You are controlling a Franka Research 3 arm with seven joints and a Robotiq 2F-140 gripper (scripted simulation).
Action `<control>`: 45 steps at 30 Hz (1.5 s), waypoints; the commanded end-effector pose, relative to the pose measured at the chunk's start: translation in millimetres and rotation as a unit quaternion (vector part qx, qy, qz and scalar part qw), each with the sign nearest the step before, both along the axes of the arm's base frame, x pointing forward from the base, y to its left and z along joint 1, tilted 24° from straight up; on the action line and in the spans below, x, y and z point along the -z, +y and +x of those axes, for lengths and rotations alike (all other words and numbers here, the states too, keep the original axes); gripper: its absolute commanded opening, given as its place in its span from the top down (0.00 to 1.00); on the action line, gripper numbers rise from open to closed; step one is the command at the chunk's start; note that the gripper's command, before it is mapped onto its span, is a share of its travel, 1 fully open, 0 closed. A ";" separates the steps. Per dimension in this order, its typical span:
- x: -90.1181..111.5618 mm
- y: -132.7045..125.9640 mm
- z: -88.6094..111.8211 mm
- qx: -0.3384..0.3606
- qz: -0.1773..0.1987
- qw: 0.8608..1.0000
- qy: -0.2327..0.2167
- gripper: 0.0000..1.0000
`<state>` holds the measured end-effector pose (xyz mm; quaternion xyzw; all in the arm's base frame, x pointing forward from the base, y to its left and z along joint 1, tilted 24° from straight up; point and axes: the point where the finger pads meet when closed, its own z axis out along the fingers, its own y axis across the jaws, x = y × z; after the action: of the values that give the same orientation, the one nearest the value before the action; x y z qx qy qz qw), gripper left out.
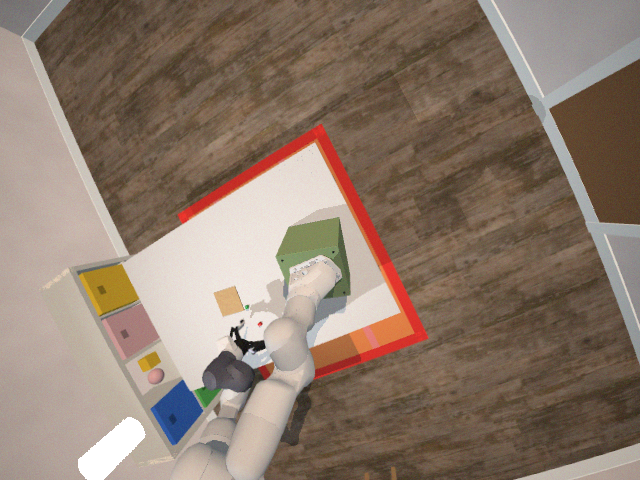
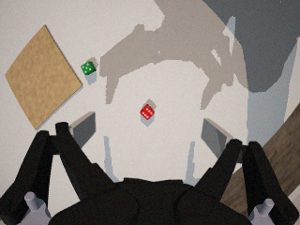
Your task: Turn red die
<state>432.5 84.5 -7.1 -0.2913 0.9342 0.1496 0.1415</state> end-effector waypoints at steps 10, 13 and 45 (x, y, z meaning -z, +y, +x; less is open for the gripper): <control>-15.0 -6.7 -3.1 -0.001 -0.001 1.000 -0.001 0.00; -30.9 -13.0 -6.2 -0.001 -0.001 1.000 -0.001 0.00; -85.8 -37.1 -18.5 0.119 0.022 0.992 0.046 0.00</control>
<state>415.1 47.3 80.5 -0.2426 0.9483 0.1543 0.1344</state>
